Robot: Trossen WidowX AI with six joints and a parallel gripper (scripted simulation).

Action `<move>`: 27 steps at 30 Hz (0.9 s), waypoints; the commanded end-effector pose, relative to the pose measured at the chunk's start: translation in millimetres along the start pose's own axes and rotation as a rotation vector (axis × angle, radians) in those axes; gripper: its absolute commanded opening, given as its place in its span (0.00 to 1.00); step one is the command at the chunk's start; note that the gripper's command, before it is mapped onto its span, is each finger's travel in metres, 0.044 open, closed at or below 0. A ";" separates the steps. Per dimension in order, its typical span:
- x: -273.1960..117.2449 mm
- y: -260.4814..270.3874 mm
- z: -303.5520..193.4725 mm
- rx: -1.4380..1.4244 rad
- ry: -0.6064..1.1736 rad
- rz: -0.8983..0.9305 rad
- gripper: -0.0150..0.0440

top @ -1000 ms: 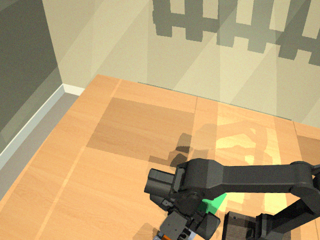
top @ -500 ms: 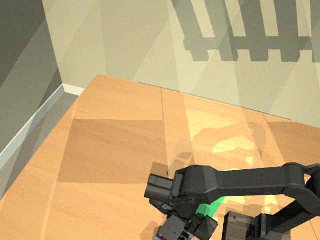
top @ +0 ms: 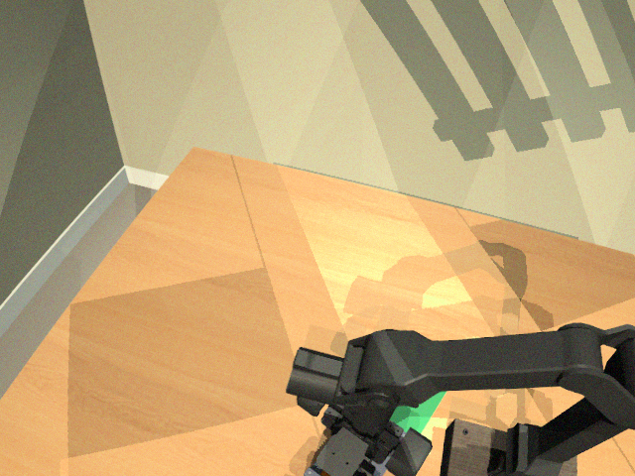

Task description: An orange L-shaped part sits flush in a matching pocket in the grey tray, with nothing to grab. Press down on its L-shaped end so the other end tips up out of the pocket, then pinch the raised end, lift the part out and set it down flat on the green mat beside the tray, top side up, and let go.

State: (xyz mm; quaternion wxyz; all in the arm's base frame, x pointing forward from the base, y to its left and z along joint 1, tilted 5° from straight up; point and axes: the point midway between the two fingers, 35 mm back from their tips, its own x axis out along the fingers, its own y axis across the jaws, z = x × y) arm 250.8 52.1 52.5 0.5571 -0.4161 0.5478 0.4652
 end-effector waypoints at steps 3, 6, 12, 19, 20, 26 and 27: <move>-0.4 -0.1 0.1 0.000 0.000 -0.001 0.39; -0.4 -0.1 0.1 0.000 0.000 -0.001 0.26; -1.2 -0.1 0.0 0.000 0.000 -0.001 0.25; -10.2 0.1 -0.2 0.002 0.002 0.001 0.25; -11.8 0.1 -0.3 0.003 0.002 0.001 0.25; -20.9 0.2 -0.4 0.004 0.003 0.002 0.25; -22.4 0.3 -0.4 0.004 0.003 0.002 0.25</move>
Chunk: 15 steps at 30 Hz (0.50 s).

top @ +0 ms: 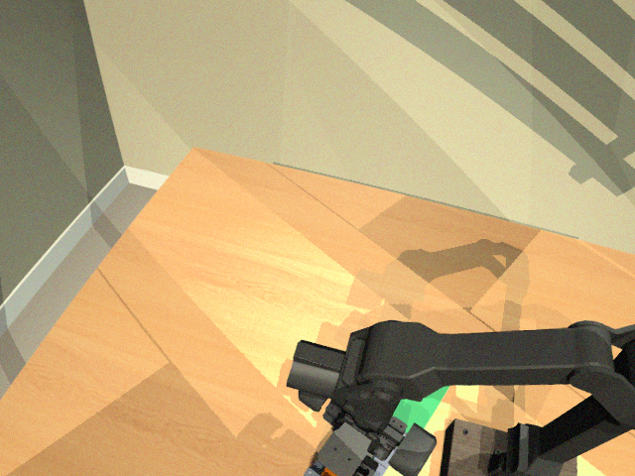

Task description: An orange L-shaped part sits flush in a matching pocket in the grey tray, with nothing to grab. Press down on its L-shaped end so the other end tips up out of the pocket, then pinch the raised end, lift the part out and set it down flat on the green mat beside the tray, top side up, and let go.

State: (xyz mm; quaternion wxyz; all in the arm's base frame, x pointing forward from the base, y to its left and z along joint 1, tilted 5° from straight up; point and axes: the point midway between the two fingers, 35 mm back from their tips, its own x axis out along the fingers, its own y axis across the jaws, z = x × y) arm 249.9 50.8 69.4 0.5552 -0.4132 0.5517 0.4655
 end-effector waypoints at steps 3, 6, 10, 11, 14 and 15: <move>-10.1 -0.9 0.1 -0.001 0.000 -0.006 0.25; -14.7 -0.9 0.0 -0.001 0.001 -0.006 0.25; -21.0 -0.8 0.0 0.000 0.001 -0.005 0.25; -22.6 -0.8 0.0 0.000 0.001 -0.005 0.25; -27.4 -0.8 0.0 0.000 0.001 -0.005 0.25; -29.1 -0.7 0.0 0.000 0.001 -0.005 0.25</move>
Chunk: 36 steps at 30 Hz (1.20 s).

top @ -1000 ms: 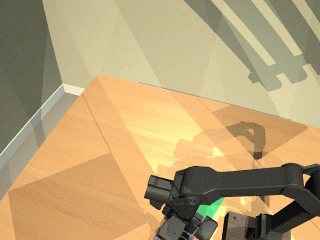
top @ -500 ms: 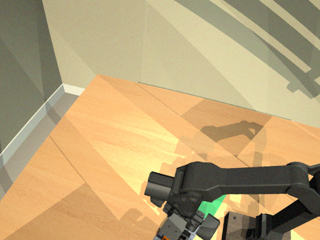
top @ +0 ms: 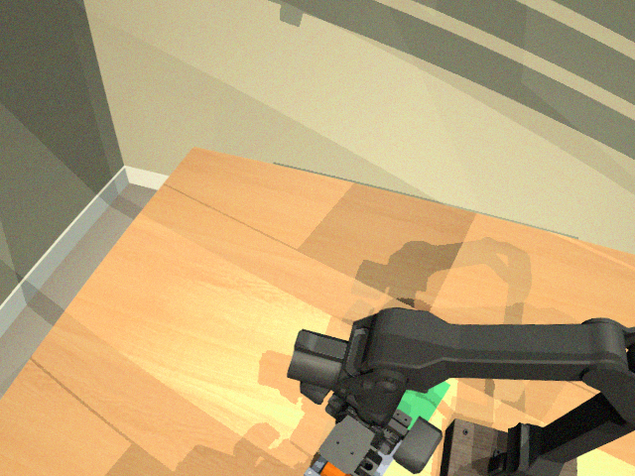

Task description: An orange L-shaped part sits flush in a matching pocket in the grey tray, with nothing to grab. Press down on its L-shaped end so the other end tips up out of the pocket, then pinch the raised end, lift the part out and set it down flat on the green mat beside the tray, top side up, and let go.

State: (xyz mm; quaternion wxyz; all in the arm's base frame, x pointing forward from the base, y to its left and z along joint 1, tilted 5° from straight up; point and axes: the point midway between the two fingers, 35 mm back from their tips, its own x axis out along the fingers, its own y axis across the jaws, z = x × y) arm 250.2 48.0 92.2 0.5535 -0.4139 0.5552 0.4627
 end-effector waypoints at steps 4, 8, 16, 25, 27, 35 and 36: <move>-12.7 -1.0 1.4 -0.004 -0.008 -0.006 0.25; -19.4 -1.0 1.3 -0.004 -0.008 -0.006 0.25; -31.7 -0.9 1.2 -0.004 -0.008 -0.006 0.25; -43.6 -0.7 1.0 -0.004 -0.008 -0.006 0.25; -43.0 -0.7 1.0 -0.004 -0.008 -0.006 0.25; -46.8 -0.5 -3.2 -0.004 -0.007 -0.006 0.25; -46.5 -0.4 -5.9 -0.004 -0.007 -0.006 0.25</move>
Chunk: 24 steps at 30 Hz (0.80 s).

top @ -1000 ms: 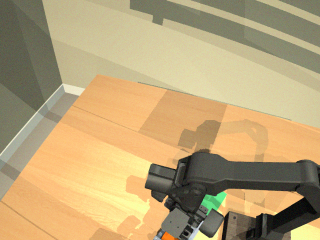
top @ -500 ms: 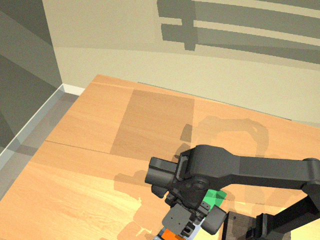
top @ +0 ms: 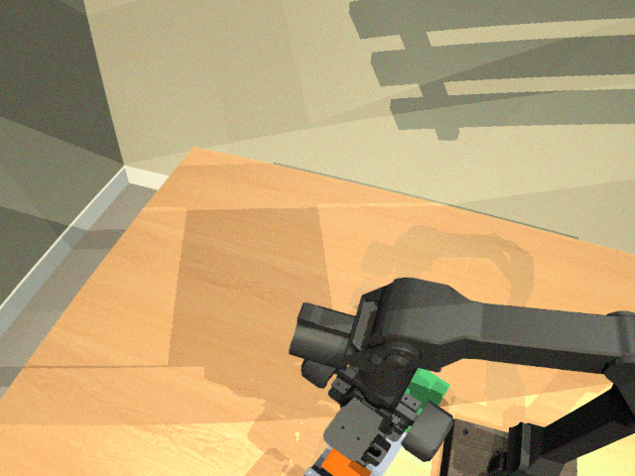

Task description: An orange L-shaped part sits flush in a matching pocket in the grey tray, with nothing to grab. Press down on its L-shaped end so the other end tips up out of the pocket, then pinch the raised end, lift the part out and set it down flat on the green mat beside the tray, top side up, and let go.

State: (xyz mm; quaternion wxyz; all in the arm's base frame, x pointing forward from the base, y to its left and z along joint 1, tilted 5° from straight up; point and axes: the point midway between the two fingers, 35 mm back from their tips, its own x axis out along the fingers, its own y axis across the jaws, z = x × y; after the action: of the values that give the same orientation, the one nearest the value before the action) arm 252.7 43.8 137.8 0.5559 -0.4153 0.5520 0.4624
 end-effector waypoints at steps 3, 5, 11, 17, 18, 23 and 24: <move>0.4 0.8 -14.9 -0.002 -0.001 0.001 0.25; 1.1 1.0 -22.7 -0.002 -0.001 0.001 0.25; 2.0 1.9 -45.5 -0.002 0.001 0.001 0.25; 2.3 3.3 -68.1 -0.001 0.003 0.001 0.25; 2.3 3.5 -71.8 -0.001 0.004 0.001 0.25; 2.3 4.7 -90.7 -0.001 0.005 0.001 0.25; 2.3 5.0 -94.5 -0.001 0.006 0.001 0.25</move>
State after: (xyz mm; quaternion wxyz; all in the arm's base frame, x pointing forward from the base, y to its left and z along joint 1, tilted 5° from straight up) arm 230.6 -38.2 132.7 0.5566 -0.4157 0.5524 0.4607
